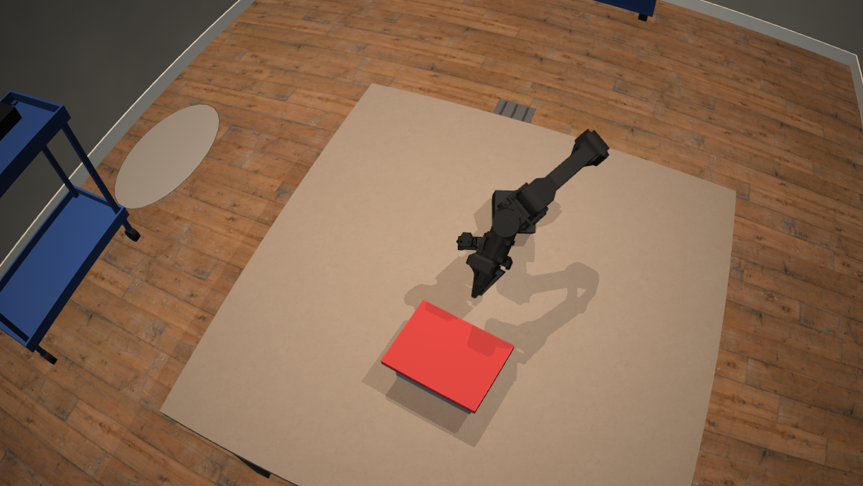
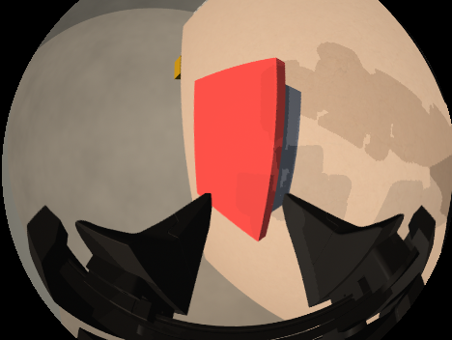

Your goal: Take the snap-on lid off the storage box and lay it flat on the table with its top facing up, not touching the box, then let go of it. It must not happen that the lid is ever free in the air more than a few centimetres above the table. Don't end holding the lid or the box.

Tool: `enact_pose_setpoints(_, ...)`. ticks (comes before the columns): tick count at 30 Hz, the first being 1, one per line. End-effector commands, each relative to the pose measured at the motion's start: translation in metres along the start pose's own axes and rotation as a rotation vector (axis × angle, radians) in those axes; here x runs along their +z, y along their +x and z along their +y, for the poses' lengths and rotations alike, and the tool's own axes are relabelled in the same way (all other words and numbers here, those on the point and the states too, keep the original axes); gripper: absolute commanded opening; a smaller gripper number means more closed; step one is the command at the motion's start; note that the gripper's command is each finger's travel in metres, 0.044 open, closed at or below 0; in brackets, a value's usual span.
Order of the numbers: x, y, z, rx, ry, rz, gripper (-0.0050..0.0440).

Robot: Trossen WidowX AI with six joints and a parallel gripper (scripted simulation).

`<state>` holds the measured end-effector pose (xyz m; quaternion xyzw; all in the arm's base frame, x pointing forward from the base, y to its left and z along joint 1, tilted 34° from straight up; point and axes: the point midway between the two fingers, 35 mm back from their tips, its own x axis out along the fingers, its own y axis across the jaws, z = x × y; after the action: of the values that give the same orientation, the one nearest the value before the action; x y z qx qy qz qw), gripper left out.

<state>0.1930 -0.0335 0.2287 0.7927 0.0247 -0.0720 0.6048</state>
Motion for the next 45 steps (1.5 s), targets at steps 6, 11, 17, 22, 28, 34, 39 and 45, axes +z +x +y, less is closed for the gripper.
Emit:
enact_pose_setpoints(6,-0.001,0.023,-0.030,0.001,0.011,-0.015,0.0235)
enact_pose_setpoints(11,-0.001,0.024,-0.029,0.001,0.011,-0.015,0.0235)
enact_pose_setpoints(17,-0.001,0.031,-0.028,0.001,0.010,-0.015,0.0235)
enact_pose_setpoints(22,0.000,0.039,-0.026,0.000,0.009,-0.015,0.0235)
enact_pose_setpoints(28,0.000,0.046,-0.025,0.000,0.008,-0.015,0.0235)
enact_pose_setpoints(34,0.000,0.055,-0.025,0.000,0.009,-0.015,0.0235)
enact_pose_setpoints(39,0.000,0.063,-0.025,0.000,0.009,-0.015,0.0235)
enact_pose_setpoints(45,0.000,0.069,-0.025,0.000,0.009,-0.015,0.0235)
